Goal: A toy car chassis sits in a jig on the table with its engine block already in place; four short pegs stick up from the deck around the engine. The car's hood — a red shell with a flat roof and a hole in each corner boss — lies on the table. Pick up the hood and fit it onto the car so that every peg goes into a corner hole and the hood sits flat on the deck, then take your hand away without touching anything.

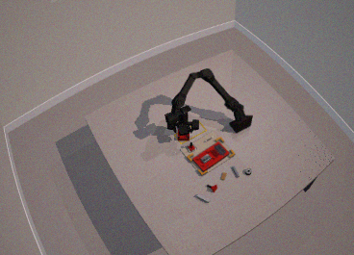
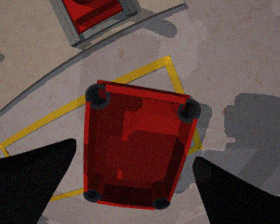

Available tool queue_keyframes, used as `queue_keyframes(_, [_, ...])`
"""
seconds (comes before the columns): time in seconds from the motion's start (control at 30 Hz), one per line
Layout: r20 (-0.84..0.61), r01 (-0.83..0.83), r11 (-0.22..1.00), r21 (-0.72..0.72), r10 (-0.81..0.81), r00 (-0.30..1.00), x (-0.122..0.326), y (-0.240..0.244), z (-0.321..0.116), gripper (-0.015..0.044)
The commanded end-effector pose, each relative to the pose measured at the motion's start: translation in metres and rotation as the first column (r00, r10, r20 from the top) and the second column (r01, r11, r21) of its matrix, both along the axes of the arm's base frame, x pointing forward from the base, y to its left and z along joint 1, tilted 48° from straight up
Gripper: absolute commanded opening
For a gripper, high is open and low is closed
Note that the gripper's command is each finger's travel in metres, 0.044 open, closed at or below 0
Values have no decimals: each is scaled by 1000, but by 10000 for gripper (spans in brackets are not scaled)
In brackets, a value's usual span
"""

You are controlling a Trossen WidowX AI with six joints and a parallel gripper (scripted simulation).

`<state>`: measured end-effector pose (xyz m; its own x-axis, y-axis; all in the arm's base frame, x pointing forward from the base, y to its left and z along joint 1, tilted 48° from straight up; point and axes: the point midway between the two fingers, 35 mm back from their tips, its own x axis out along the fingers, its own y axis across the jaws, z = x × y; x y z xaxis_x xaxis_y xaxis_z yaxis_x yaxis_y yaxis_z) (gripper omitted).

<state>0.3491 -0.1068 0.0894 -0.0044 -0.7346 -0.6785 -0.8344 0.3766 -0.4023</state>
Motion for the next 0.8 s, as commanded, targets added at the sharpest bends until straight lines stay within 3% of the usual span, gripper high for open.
queue_keyframes(0.0, [-9, 0, 1000, -5, 0, 1000, -2, -3, -3, 440])
queue_keyframes(0.03, [-9, 0, 1000, -5, 0, 1000, -2, -3, -3, 440])
queue_keyframes(0.13, [0, 0, 1000, 0, 0, 1000, 0, -1, -1, 361])
queue_keyframes(0.47, [0, 0, 1000, 0, 0, 1000, 0, -1, -1, 295])
queue_keyframes(0.77, [-1, 0, 1000, 1, 0, 1000, 0, 9, 8, 58])
